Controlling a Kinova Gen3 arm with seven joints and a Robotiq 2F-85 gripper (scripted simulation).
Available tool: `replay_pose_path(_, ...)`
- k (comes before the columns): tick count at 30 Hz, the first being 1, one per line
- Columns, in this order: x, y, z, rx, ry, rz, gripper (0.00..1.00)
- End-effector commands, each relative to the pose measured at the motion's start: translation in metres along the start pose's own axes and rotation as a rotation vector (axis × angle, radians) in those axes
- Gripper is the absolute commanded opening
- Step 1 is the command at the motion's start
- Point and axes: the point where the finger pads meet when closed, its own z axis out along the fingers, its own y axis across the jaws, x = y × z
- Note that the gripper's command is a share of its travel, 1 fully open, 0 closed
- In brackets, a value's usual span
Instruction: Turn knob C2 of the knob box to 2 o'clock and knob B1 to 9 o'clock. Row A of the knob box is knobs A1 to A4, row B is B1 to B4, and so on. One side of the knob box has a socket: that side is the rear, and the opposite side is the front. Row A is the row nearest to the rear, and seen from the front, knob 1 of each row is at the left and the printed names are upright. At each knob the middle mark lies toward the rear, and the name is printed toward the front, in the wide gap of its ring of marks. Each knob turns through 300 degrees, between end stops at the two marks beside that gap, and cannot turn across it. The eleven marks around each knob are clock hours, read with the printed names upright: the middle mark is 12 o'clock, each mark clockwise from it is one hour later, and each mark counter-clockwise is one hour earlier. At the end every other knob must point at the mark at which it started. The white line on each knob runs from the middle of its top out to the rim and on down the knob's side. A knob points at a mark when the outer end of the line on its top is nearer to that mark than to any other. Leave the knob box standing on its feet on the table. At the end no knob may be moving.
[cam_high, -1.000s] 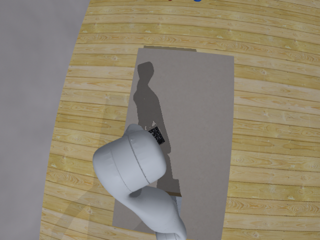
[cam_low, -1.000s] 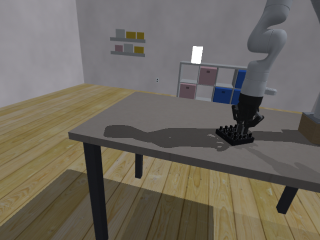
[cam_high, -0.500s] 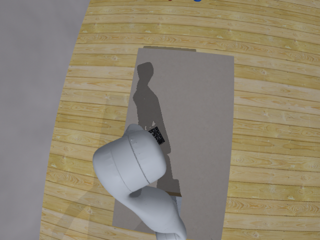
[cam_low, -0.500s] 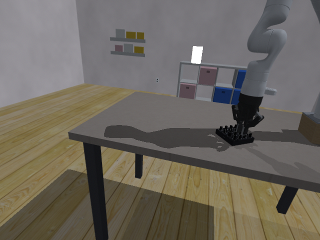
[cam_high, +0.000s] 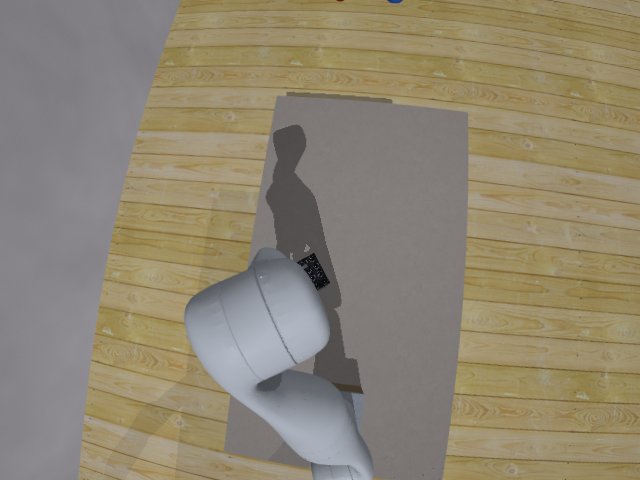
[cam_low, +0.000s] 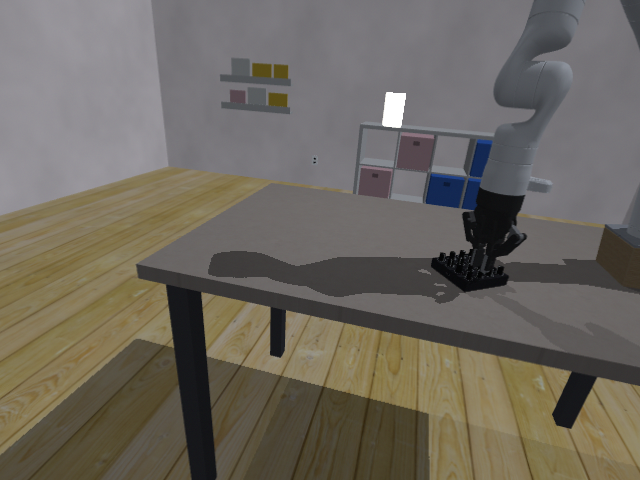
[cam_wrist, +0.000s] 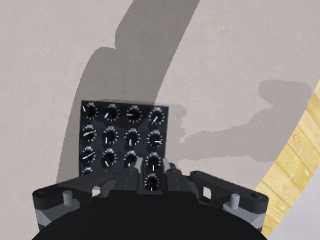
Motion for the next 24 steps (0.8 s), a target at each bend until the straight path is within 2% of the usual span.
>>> replay_pose_path(1, 0.0005, 0.0009, 0.0027, 0.0, 0.002, -0.002, 0.19)
replay_pose_path(24, 0.0006, 0.0009, 0.0096, 0.0, 0.002, -0.002, 0.19)
